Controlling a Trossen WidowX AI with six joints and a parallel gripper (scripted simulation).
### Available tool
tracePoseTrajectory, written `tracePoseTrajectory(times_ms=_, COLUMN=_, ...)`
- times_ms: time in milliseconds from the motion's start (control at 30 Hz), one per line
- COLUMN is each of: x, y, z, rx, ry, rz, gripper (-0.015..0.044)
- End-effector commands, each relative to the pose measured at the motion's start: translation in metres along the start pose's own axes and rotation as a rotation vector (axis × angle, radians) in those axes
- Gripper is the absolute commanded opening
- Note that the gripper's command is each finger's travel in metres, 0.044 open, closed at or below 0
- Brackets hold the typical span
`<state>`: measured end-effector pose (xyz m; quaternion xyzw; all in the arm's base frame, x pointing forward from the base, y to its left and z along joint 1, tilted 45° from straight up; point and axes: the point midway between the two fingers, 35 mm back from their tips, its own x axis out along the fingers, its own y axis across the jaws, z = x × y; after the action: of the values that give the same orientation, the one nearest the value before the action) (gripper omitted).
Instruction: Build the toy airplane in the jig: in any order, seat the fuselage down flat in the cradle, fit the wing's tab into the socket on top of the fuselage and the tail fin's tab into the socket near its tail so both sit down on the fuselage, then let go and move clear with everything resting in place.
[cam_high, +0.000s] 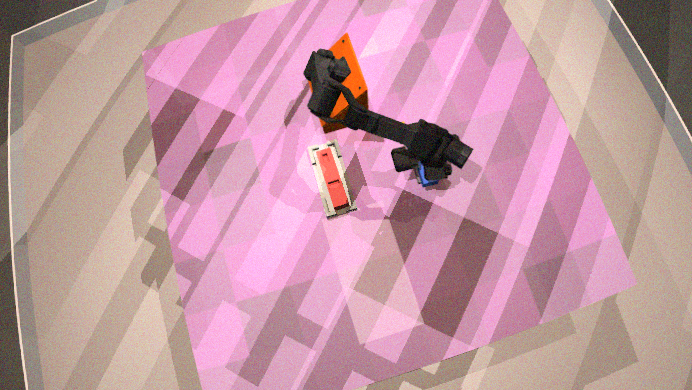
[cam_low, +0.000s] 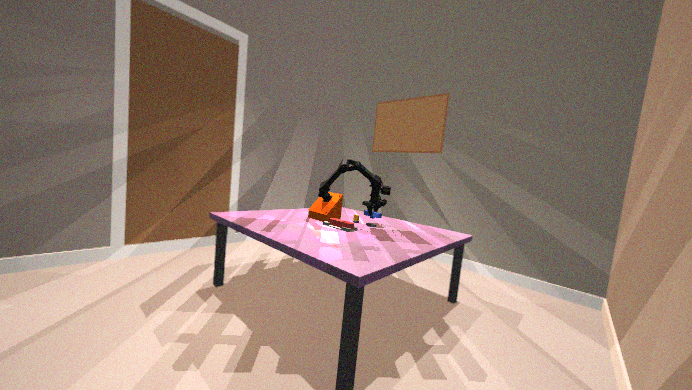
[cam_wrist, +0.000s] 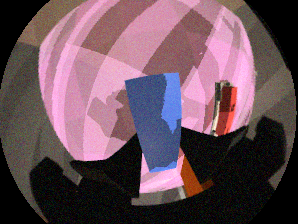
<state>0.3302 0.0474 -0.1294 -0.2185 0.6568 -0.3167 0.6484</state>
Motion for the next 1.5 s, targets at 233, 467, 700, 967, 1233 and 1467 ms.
tracePoseTrajectory(times_ms=233, x=-0.040, y=0.001, z=0.000, rx=0.011, ry=-0.008, rz=0.008, gripper=0.0000)
tracePoseTrajectory(times_ms=467, x=-0.062, y=-0.001, z=-0.002, rx=0.013, ry=-0.010, rz=0.007, gripper=0.0000)
tracePoseTrajectory(times_ms=700, x=-0.073, y=-0.001, z=-0.004, rx=0.014, ry=-0.010, rz=0.005, gripper=0.0000)
tracePoseTrajectory(times_ms=967, x=-0.072, y=-0.016, z=0.001, rx=0.085, ry=-0.007, rz=0.016, gripper=0.0000)
tracePoseTrajectory(times_ms=1233, x=-0.070, y=-0.041, z=0.009, rx=0.220, ry=-0.005, rz=0.028, gripper=0.0000)
tracePoseTrajectory(times_ms=1467, x=-0.067, y=-0.062, z=0.014, rx=0.338, ry=-0.004, rz=0.039, gripper=0.0000)
